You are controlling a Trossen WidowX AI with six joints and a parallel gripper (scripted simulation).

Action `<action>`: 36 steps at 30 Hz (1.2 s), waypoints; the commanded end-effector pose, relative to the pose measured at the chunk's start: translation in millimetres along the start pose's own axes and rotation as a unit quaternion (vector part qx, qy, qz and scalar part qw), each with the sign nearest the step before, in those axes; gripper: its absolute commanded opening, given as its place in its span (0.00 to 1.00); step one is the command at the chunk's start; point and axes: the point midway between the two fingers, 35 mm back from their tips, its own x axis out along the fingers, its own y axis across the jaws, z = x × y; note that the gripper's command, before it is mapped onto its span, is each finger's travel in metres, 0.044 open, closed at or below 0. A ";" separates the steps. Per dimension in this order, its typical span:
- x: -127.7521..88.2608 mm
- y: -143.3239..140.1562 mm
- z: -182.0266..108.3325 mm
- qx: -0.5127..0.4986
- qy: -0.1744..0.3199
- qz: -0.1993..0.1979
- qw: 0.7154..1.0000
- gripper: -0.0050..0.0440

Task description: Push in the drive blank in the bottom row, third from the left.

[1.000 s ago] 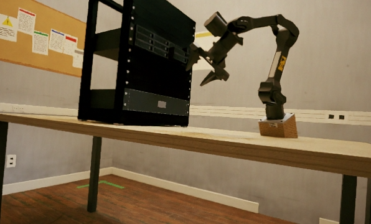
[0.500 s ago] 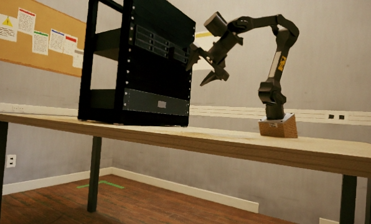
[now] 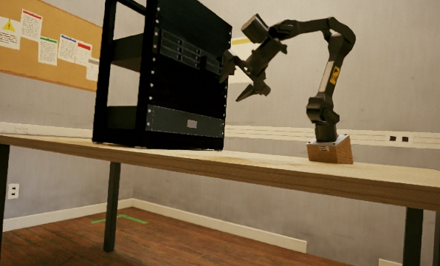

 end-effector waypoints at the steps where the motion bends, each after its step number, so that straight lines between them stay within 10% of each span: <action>1: -3.0 4.4 1.7 -0.006 0.007 0.005 1.000 1.00; 36: 8.4 46.5 46.5 -0.216 0.000 0.059 0.975 1.00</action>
